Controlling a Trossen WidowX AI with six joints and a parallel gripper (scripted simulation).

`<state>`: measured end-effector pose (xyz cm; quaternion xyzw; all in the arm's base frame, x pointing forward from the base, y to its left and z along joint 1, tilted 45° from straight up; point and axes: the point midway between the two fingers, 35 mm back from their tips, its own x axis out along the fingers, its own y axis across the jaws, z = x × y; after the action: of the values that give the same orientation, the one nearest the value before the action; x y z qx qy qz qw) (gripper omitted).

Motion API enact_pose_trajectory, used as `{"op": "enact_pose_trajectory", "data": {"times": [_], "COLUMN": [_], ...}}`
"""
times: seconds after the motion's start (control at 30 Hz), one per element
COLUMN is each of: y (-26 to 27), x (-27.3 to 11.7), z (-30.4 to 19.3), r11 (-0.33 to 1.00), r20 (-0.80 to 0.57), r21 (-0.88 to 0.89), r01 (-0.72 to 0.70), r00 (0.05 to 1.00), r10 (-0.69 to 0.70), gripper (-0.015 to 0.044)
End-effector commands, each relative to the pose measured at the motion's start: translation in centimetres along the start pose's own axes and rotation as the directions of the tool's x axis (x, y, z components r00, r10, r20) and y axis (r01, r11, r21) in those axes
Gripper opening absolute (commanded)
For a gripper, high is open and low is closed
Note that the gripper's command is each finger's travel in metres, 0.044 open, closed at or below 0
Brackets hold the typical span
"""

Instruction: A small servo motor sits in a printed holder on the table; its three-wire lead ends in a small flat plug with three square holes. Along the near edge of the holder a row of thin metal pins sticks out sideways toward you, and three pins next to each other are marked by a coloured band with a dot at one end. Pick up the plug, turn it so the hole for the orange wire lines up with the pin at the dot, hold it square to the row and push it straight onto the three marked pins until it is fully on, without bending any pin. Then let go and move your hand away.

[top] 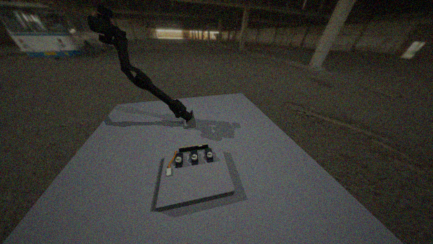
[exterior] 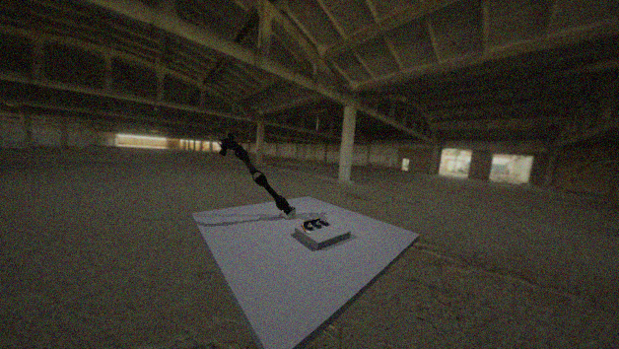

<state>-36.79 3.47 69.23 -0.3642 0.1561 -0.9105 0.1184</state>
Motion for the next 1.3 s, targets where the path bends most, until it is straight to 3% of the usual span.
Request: {"op": "enact_pose_trajectory", "data": {"times": [0.0,0.7,1.27], "y": [-2.6,-14.2,-21.2], "x": [-1.5,-12.4,-25.4], "z": [0.0,-0.8,2.2], "r11": [0.997,0.879,0.612], "r20": [-0.030,-0.185,-0.189], "r21": [-0.033,-0.255,-0.494], "r01": [0.075,0.403,0.618], "r00": [0.997,0.872,0.611], "r10": [-0.076,-0.453,-0.769], "gripper": [0.0115,0.0115,0.0115]}}
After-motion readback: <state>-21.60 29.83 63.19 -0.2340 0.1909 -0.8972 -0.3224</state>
